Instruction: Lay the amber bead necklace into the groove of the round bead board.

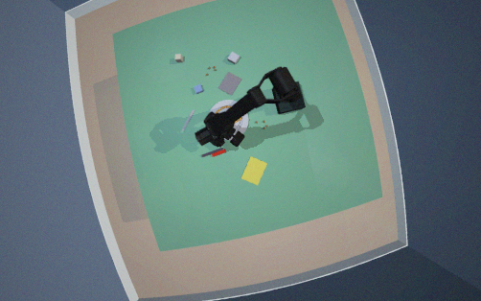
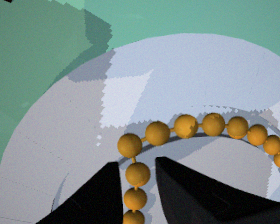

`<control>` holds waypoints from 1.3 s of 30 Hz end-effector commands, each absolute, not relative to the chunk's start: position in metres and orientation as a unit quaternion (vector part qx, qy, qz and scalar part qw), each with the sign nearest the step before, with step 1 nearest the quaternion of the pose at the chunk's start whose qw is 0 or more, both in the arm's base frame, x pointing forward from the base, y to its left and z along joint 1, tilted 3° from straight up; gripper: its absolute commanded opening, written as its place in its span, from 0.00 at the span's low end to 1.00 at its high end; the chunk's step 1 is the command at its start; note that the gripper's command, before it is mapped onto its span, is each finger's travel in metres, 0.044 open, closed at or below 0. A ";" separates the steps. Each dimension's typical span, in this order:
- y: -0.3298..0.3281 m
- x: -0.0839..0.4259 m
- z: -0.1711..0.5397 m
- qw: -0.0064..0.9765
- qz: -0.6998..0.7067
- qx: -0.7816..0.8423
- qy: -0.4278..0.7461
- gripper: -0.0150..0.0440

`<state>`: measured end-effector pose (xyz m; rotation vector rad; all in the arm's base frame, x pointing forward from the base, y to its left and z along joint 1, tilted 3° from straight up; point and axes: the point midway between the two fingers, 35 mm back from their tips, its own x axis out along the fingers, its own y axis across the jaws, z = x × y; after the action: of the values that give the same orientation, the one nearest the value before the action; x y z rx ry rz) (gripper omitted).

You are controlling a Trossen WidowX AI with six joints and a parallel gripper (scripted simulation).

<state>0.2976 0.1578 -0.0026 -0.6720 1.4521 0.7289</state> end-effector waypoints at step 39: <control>0.170 0.291 0.003 0.636 0.318 -0.292 0.639 0.25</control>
<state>0.2912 0.1690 0.0040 -0.6742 1.4557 0.7311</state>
